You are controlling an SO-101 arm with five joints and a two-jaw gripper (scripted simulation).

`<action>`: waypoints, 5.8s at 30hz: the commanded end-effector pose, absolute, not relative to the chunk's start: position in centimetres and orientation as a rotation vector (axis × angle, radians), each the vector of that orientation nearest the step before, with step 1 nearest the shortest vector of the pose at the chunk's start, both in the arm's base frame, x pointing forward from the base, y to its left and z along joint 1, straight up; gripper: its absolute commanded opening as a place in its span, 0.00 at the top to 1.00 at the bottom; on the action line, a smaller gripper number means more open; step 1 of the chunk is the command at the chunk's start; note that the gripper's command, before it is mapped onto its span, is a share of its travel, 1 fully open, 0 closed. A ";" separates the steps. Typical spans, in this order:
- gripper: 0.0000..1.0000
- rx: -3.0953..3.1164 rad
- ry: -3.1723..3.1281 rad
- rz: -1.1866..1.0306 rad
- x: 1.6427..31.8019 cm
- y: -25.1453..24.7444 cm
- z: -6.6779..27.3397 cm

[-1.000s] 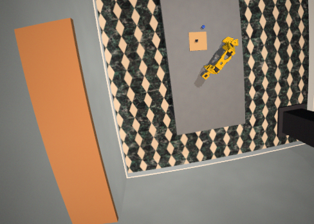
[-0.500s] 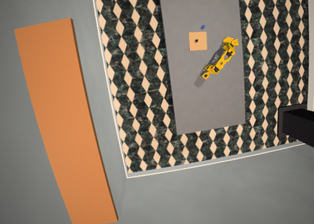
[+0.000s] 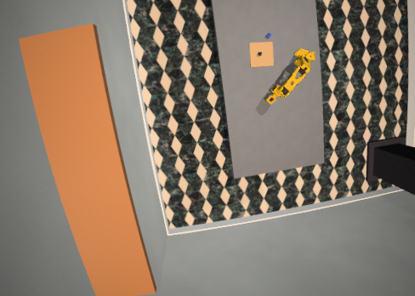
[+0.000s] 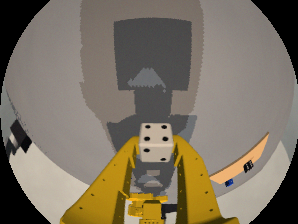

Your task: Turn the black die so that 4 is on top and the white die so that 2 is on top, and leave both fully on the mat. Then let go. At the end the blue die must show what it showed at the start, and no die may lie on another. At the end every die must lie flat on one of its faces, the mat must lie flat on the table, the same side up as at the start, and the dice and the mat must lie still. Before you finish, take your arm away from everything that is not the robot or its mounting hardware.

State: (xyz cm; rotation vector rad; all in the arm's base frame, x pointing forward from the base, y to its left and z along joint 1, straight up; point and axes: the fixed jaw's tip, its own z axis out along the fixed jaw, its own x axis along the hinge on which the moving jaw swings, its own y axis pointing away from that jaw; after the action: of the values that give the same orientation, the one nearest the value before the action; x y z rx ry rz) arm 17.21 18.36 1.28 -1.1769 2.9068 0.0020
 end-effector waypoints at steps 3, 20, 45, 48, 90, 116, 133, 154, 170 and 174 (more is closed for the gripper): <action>0.90 -1.163 2.873 0.027 17.7 18.5 1.9; 0.97 -1.163 2.873 0.027 17.7 18.5 1.9; 1.00 -1.159 2.862 0.035 17.6 18.7 4.4; 1.00 -1.158 2.858 0.038 17.5 18.7 5.3; 1.00 -1.018 2.904 0.037 18.7 16.7 6.9; 1.00 0.139 3.090 -0.002 22.7 -0.7 6.4; 1.00 0.334 3.061 -0.009 21.9 -3.7 6.3; 1.00 0.334 3.061 -0.009 21.9 -3.7 6.1; 1.00 0.334 3.061 -0.009 21.9 -3.7 5.6; 1.00 0.334 3.061 -0.009 21.9 -3.7 5.3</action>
State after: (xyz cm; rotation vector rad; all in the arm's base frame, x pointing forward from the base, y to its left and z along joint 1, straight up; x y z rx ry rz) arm 21.40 -3.42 4.51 0.3406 3.1224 -0.0018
